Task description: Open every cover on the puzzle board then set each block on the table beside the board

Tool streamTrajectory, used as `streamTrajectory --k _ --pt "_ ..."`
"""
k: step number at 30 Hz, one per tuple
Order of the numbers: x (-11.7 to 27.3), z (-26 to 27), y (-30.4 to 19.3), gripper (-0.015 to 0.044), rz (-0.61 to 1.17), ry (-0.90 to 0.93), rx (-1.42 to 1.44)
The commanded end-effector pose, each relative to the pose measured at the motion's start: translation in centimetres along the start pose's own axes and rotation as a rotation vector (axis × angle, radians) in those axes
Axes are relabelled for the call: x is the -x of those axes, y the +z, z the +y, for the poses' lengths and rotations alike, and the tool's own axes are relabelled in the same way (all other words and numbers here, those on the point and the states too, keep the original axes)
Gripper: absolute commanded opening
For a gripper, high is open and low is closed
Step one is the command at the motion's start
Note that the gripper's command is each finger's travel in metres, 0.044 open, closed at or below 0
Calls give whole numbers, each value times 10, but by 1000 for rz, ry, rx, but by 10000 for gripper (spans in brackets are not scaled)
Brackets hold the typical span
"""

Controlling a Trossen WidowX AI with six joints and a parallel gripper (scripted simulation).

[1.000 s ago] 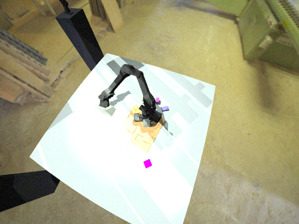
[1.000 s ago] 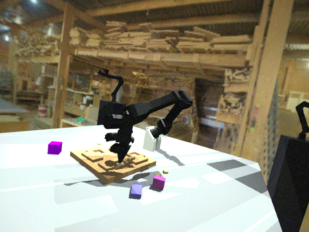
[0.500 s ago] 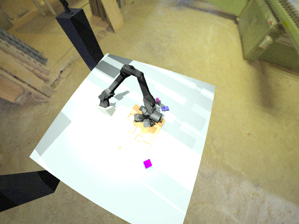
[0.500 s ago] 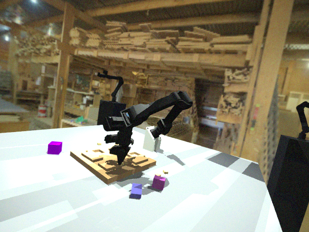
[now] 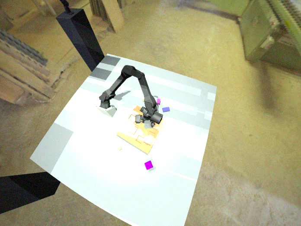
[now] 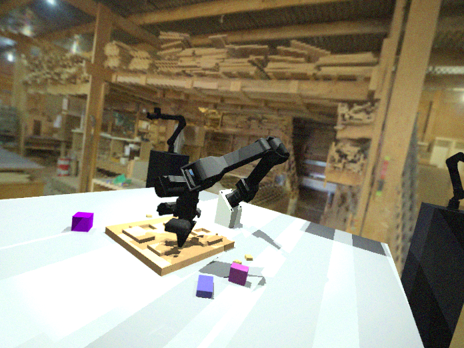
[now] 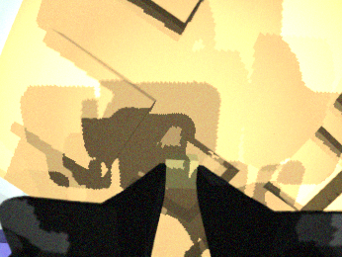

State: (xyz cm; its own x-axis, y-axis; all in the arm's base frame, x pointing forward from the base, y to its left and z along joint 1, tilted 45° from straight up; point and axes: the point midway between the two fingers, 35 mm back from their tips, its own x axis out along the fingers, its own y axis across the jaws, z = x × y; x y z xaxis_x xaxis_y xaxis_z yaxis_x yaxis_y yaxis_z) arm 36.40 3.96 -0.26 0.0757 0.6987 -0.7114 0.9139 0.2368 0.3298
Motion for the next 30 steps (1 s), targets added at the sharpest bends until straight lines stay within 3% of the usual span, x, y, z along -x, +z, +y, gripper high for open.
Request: streamTrajectory --k 1,30 --pt "1 0 0 80 0 1 0" --pt "37 0 1 80 3 -3 -7"
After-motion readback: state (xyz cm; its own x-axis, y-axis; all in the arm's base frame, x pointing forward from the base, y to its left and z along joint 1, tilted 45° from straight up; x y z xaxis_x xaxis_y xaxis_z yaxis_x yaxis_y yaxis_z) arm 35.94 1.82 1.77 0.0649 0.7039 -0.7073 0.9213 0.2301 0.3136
